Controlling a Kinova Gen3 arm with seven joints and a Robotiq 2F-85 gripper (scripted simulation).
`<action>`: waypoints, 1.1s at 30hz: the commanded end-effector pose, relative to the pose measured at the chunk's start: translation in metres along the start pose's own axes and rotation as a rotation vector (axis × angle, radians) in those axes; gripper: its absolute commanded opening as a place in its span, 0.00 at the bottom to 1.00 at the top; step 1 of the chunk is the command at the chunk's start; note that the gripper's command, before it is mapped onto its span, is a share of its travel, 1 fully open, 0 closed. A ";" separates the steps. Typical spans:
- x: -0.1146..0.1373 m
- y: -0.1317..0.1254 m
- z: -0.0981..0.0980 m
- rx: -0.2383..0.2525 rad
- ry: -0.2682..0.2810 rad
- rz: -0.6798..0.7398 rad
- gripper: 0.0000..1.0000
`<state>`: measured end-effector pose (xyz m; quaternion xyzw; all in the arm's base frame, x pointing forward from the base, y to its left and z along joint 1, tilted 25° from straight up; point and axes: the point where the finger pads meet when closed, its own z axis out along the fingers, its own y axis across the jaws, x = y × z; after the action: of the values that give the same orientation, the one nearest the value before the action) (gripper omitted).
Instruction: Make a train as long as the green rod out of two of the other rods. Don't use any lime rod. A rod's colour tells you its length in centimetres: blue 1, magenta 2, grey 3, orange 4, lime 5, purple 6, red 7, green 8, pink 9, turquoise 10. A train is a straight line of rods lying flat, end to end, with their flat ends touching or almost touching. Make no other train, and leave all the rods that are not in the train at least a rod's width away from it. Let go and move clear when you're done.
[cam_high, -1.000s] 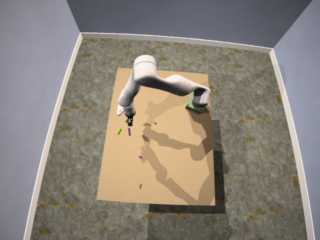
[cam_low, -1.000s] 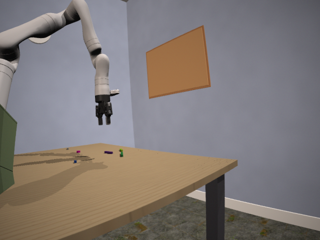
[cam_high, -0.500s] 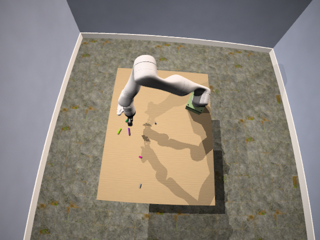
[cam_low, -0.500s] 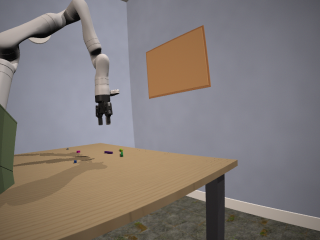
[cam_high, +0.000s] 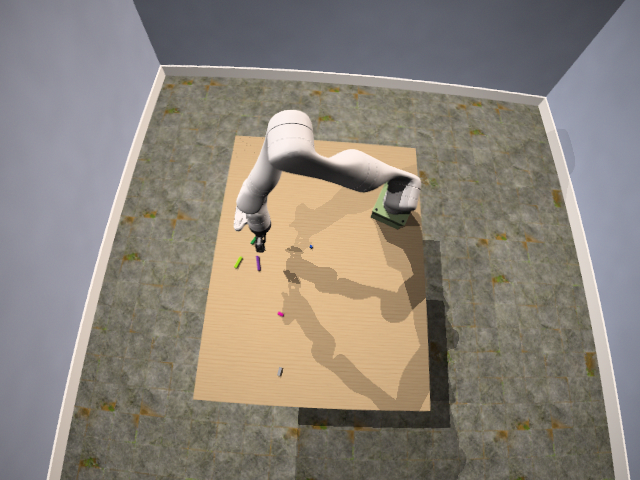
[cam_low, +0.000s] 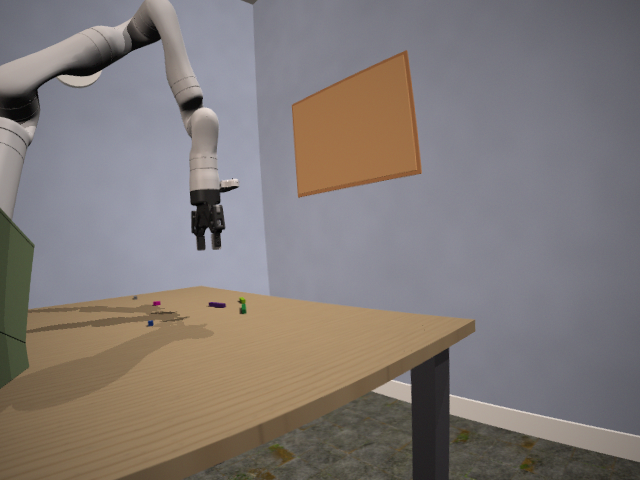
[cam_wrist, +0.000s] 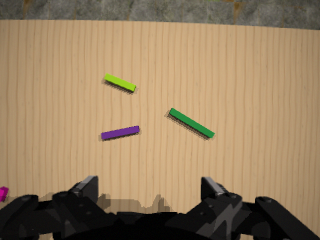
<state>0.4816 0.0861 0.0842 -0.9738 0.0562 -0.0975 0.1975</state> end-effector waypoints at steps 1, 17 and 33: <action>0.001 0.000 -0.001 0.000 0.002 0.000 1.00; -0.001 0.002 0.001 -0.007 -0.001 -0.052 1.00; -0.015 0.018 0.015 -0.051 -0.025 -0.512 1.00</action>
<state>0.4713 0.0784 0.0642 -0.9633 -0.1862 -0.1315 0.1421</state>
